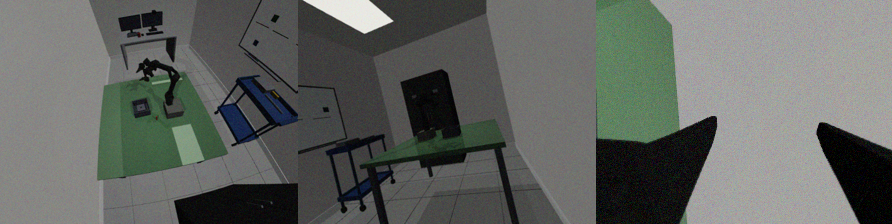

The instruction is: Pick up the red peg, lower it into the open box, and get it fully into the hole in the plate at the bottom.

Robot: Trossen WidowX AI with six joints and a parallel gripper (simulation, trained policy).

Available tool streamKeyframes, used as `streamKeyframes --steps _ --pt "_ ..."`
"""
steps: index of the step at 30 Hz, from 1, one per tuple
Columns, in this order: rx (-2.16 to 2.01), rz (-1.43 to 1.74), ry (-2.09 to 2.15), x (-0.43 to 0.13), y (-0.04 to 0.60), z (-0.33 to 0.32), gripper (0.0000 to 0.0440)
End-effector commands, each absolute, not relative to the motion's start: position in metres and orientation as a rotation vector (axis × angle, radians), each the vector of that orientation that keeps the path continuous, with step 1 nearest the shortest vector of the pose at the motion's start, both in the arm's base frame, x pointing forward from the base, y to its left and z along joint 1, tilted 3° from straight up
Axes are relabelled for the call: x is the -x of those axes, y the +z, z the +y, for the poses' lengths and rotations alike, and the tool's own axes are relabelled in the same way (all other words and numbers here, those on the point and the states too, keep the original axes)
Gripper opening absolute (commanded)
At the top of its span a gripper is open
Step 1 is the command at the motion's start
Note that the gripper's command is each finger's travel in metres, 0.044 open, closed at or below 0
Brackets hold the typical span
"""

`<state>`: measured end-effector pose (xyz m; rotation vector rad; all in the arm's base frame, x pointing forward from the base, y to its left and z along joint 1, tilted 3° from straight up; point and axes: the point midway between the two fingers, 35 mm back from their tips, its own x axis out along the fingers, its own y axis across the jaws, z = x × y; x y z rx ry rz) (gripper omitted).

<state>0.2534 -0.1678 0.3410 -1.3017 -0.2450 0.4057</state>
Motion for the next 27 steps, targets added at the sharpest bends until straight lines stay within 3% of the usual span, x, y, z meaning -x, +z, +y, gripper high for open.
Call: streamKeyframes --steps 1,4,27 --pt "1.272 -0.227 0.413 -0.254 0.34 -0.166 0.0413" --pt "1.179 -0.177 0.434 -0.255 0.335 -0.163 0.044" --pt "0.498 0.258 0.56 -0.265 0.282 -0.129 0.044"
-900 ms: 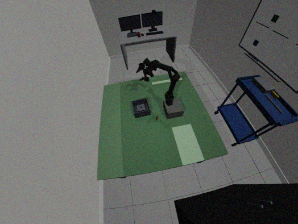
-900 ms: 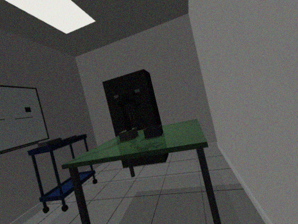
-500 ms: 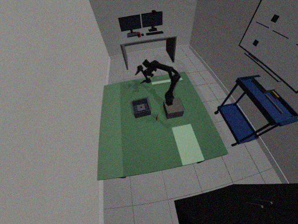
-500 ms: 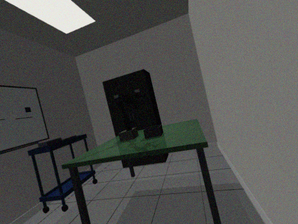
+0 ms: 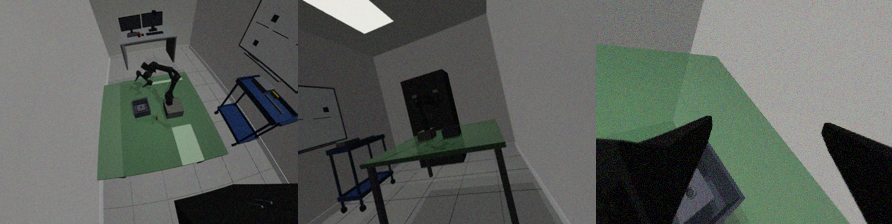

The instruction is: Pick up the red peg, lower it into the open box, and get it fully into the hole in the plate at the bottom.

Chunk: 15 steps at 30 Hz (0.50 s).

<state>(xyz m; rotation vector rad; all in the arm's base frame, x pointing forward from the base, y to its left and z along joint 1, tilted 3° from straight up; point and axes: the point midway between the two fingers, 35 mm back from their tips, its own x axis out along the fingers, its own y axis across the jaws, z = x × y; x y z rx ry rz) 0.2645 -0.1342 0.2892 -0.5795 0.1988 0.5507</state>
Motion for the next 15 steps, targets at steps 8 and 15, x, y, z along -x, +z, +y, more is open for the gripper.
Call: streamKeyframes --steps 8,15 --pt "0.271 0.427 0.577 -0.264 0.263 -0.114 0.044" --pt "0.08 0.585 0.577 -0.262 0.247 -0.1 0.044"
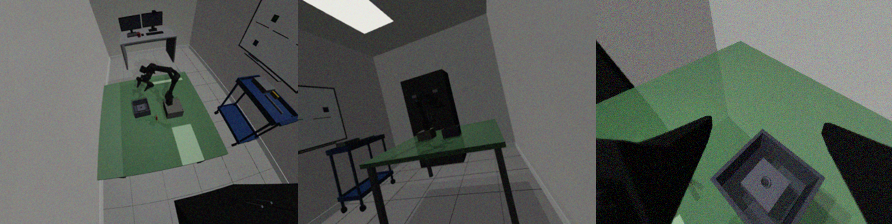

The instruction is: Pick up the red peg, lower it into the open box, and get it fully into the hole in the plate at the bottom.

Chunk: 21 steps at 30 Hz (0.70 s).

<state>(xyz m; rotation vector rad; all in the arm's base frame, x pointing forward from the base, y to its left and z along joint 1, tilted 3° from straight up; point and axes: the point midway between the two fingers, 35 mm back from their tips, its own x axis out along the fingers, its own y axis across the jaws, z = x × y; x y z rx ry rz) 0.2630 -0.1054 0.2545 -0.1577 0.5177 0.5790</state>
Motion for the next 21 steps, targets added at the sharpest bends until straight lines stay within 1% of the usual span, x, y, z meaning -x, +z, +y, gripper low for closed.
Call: streamKeyframes --steps 1,21 --pt "0.053 0.608 0.576 -0.261 0.245 -0.098 0.044" --pt "-0.428 1.113 0.464 -0.243 0.204 -0.053 0.044"
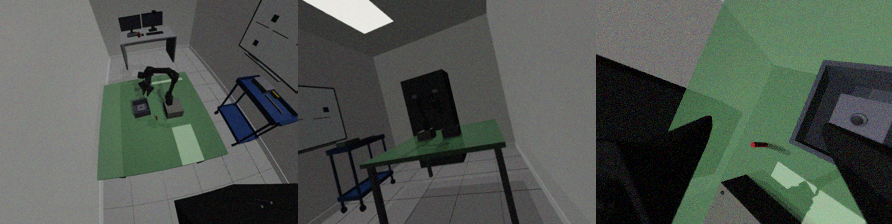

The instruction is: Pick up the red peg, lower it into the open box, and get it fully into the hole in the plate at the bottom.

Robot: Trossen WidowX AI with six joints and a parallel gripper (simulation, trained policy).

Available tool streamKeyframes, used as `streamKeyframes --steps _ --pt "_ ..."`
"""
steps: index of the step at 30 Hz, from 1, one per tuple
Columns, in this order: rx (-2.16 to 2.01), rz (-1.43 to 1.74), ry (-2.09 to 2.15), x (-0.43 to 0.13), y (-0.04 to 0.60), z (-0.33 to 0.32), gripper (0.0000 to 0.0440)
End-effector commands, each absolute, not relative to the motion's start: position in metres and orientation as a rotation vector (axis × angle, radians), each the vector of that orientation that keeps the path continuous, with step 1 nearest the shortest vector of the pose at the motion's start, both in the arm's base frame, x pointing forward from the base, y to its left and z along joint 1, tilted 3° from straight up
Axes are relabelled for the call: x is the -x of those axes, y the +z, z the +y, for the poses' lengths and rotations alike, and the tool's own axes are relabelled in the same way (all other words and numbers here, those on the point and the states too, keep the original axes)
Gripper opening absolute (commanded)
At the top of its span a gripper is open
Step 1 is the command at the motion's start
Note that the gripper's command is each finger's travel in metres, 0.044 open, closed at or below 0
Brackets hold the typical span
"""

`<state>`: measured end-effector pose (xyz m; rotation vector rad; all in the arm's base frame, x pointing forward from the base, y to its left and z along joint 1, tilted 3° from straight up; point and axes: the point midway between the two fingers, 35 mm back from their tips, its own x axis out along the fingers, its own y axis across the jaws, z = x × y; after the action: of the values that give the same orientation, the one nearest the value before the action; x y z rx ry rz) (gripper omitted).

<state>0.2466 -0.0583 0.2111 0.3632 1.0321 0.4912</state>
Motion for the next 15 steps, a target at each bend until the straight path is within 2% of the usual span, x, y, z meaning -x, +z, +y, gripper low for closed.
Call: streamKeyframes --steps 1,15 --pt "-0.448 1.14 0.453 -0.242 0.202 -0.051 0.044" --pt "-0.679 1.525 0.231 -0.221 0.178 -0.02 0.044"
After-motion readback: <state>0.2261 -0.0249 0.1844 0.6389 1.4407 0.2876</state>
